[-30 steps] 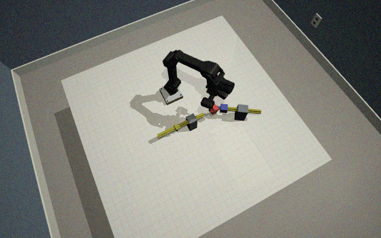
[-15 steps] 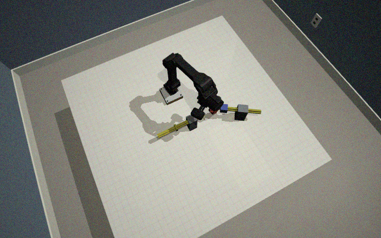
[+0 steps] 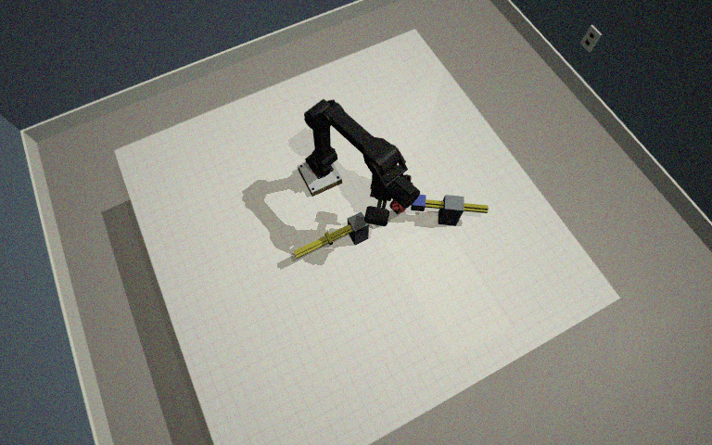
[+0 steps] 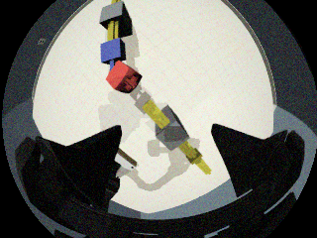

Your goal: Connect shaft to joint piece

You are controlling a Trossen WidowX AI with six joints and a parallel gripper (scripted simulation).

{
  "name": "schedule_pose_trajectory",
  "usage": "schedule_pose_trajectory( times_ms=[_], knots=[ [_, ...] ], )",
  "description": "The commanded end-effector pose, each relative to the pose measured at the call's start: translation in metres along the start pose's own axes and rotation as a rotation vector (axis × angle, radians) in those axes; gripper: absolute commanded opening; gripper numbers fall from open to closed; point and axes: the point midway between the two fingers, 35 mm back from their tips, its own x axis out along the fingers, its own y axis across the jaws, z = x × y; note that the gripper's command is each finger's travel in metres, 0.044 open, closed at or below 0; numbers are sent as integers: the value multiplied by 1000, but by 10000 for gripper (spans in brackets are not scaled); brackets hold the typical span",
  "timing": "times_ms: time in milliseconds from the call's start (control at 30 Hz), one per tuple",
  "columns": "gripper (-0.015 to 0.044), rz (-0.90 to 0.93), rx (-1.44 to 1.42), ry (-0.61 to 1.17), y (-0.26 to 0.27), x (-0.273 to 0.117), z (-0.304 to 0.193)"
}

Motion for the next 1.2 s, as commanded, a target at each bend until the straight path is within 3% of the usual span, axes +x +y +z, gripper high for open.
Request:
schedule_pose_trajectory(
  times_ms=[0,733,1167],
  knots=[
    [440,-15,-137,32,1,6,0],
    [440,-63,-874,191,5,20,3],
    [440,-62,-895,196,5,38,5]
  ],
)
